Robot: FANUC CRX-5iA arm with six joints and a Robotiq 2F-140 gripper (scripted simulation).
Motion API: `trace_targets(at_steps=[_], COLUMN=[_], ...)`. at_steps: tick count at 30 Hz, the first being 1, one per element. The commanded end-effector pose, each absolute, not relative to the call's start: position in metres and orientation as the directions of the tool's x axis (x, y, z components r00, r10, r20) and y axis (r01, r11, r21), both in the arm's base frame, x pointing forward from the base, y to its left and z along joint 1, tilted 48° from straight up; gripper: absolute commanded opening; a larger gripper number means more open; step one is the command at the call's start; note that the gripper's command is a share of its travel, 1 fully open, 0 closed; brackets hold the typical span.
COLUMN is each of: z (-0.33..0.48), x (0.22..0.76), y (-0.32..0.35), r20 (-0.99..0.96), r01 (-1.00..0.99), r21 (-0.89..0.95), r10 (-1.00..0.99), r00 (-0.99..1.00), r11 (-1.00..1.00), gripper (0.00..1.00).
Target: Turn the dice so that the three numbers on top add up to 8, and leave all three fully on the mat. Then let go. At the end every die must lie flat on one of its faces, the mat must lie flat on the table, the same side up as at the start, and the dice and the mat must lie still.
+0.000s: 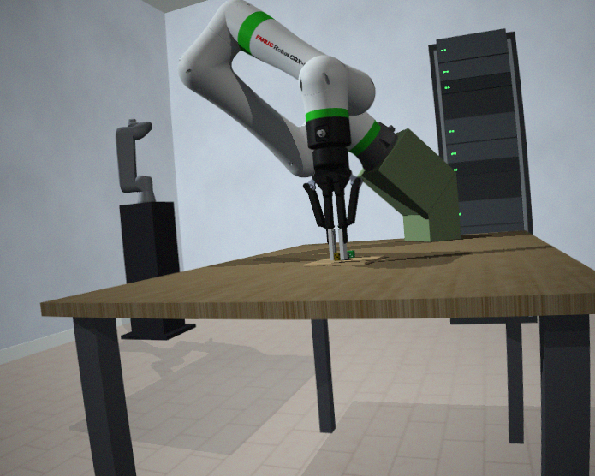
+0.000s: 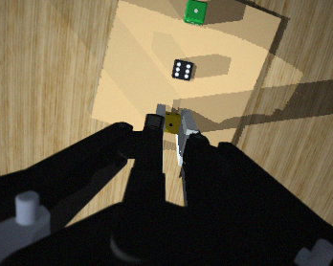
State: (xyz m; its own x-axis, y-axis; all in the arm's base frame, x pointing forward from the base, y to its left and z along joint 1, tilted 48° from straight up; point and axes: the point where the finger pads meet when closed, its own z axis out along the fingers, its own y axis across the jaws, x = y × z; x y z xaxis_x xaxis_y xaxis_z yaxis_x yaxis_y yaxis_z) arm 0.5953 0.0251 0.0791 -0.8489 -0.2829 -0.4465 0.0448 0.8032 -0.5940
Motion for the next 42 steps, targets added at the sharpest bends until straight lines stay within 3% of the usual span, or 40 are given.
trace_targets(at_steps=[1,42], z=[0.0792,0.0766], x=[0.5954,0.5974], y=[0.0254,0.0234], r20=[-0.447,-0.447], r01=[0.045,0.045], r21=[-0.594,-0.594], r10=[-0.283,-0.283], r00=[-0.849,-0.849], r11=[0.803,0.803], gripper=[0.07,0.07])
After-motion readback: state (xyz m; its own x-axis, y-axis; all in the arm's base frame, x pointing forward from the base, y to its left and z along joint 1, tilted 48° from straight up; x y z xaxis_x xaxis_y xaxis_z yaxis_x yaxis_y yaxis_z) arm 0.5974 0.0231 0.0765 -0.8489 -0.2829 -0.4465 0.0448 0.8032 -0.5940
